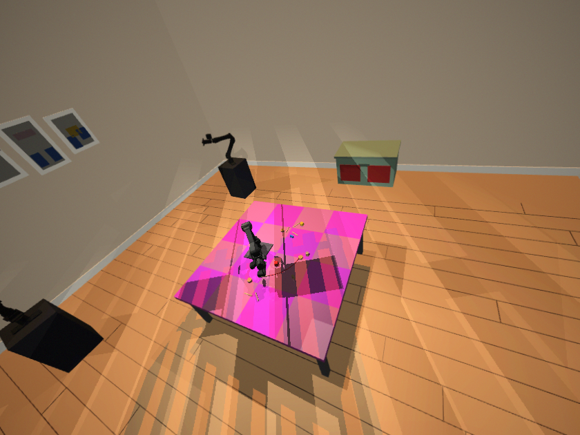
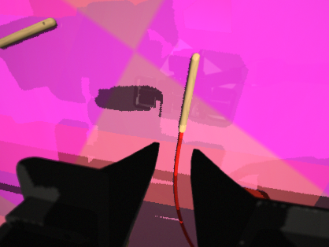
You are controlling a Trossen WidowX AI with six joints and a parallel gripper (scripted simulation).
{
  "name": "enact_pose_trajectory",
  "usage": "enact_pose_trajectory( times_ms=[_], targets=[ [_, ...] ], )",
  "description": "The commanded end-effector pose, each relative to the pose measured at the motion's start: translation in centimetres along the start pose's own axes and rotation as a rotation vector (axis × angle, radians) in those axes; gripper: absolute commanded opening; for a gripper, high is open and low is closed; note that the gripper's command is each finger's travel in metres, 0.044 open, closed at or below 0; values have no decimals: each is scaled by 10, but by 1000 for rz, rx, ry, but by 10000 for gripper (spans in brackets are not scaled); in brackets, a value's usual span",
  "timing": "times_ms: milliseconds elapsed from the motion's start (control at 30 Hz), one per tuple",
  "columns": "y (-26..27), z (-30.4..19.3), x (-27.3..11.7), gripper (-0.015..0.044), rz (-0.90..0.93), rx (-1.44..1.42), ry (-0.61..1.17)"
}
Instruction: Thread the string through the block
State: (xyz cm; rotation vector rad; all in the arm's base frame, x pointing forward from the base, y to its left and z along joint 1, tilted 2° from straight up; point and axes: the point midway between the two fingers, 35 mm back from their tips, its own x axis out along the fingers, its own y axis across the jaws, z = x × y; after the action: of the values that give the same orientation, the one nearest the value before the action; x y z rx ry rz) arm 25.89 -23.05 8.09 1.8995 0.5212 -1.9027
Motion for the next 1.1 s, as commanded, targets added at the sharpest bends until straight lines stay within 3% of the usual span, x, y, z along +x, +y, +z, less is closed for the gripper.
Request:
enact_pose_trajectory(
  times_ms=[0,1067],
  targets=[
    [-3,1,11,122,-15,4,-8],
    [-5,2,56,122,-16,4,-8]
  ],
)
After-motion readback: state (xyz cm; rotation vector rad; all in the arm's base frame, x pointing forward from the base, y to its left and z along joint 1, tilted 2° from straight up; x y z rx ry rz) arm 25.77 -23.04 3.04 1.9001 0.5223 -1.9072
